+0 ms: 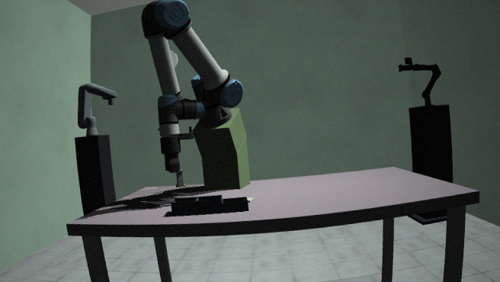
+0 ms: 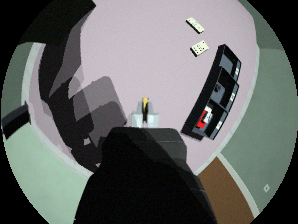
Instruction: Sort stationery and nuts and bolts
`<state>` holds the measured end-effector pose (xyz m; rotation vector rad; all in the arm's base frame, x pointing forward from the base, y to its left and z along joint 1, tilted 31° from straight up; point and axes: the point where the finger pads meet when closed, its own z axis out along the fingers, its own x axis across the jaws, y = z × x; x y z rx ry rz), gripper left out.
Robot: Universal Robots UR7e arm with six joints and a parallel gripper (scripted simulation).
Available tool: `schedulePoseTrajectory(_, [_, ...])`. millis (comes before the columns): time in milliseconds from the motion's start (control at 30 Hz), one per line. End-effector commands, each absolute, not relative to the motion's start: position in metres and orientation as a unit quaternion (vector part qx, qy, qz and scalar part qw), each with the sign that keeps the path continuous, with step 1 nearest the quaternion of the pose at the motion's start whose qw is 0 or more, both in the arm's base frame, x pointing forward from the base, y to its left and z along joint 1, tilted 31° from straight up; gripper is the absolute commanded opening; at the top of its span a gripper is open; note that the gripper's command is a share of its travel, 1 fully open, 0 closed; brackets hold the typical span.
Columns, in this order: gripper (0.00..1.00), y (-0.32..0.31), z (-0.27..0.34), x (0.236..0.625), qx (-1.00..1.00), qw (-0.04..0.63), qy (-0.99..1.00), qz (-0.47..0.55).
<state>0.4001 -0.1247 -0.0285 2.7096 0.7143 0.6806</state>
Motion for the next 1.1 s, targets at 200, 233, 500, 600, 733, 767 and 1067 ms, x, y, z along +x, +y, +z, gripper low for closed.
schedulePoseTrajectory(200, [0.00,-0.080,-0.011,0.440,0.932,0.129,0.246,0.234])
schedulePoseTrajectory(233, [0.00,-0.076,-0.010,0.444,0.932,0.129,0.246,0.234])
schedulePoseTrajectory(500, [0.00,-0.050,0.000,0.467,0.932,0.129,0.246,0.234])
schedulePoseTrajectory(600, [0.00,-0.042,0.003,0.474,0.938,0.123,0.223,0.237])
schedulePoseTrajectory(733, [0.00,-0.024,0.009,0.490,0.952,0.104,0.148,0.247])
schedulePoseTrajectory(767, [0.00,-0.020,0.011,0.494,0.954,0.100,0.133,0.249])
schedulePoseTrajectory(1067, [0.00,0.010,0.022,0.520,0.962,0.080,0.058,0.255])
